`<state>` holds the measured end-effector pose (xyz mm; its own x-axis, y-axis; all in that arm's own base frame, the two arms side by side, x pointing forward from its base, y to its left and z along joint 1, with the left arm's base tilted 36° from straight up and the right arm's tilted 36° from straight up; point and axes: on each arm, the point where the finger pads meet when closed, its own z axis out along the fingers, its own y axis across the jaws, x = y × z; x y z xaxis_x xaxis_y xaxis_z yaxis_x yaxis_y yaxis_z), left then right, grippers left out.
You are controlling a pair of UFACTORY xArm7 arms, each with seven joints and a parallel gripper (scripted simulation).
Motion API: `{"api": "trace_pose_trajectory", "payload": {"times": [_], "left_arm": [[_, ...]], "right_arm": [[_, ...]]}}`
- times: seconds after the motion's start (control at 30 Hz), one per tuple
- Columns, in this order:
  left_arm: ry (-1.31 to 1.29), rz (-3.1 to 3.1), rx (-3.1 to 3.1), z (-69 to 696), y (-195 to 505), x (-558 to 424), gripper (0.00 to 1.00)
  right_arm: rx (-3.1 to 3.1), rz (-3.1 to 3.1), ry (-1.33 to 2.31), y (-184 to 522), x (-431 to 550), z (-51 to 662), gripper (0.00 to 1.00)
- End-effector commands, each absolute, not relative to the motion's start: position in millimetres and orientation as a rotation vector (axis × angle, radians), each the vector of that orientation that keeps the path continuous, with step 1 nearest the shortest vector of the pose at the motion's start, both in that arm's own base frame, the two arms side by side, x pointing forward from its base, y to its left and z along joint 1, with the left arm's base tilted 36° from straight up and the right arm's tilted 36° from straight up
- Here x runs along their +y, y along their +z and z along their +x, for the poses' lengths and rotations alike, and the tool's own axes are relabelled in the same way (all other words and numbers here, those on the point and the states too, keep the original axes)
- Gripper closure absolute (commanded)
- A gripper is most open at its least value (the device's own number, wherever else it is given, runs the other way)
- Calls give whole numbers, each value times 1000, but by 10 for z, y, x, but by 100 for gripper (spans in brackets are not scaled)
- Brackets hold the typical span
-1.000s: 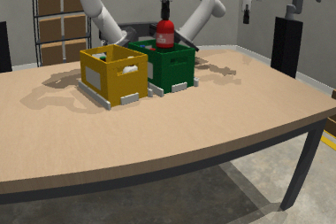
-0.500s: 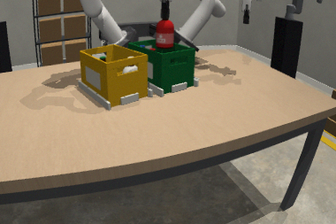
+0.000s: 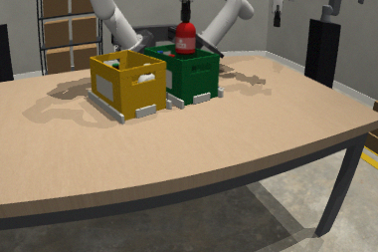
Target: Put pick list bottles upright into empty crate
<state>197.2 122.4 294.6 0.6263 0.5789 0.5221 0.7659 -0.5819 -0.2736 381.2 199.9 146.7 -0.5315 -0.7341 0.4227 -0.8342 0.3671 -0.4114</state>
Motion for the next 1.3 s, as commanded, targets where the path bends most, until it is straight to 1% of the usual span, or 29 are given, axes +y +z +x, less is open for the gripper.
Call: {"api": "trace_pose_trajectory", "payload": {"times": [0.0,1.27], "left_arm": [[-529,-2372,-1057,1977,2959,1222,0],[-529,-2372,-1057,1977,2959,1222,0]], "right_arm": [[-2457,1427,891,1470,2012,3817,100],[-2457,1427,891,1212,1829,3865,100]]}}
